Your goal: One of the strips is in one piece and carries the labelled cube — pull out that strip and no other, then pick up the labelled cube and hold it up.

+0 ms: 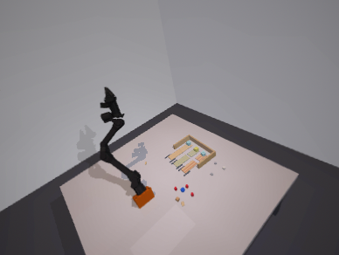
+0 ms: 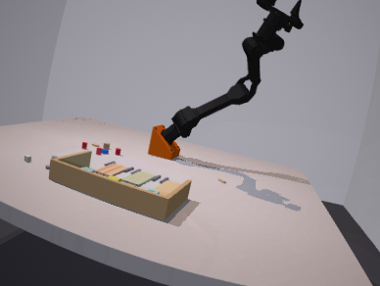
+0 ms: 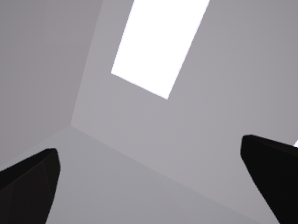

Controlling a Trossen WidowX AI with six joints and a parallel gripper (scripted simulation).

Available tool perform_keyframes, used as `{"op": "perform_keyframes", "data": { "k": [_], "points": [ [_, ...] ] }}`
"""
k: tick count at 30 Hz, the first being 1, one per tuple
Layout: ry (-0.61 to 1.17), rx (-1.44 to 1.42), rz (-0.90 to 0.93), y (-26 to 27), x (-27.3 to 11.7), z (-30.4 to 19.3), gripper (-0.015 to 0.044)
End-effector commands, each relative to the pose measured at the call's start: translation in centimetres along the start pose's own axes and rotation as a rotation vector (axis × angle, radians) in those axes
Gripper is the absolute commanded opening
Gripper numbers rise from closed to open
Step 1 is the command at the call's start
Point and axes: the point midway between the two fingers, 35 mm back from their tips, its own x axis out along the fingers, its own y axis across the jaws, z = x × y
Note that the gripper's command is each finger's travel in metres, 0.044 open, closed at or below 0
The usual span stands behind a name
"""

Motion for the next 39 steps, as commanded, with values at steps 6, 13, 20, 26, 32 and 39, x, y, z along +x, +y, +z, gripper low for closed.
{"op": "perform_keyframes", "data": {
  "k": [6,13,20,26,32,39],
  "points": [
    [0.236,-0.058,0.086,-0.3,-2.4,-7.2,0.04],
    [0.612,-0.087,0.208,-1.4,-9.0,-17.4,0.04],
    [0.989,-0.037,0.305,-3.1,-18.4,-24.9,0.04],
    [1.301,0.072,0.36,-4.4,-27.8,-28.6,0.04],
    [1.6,0.249,0.379,-5.2,-37.7,-29.5,0.04],
    [1.914,0.557,0.337,-5.1,-48.7,-27.0,0.04]
  ]
}}
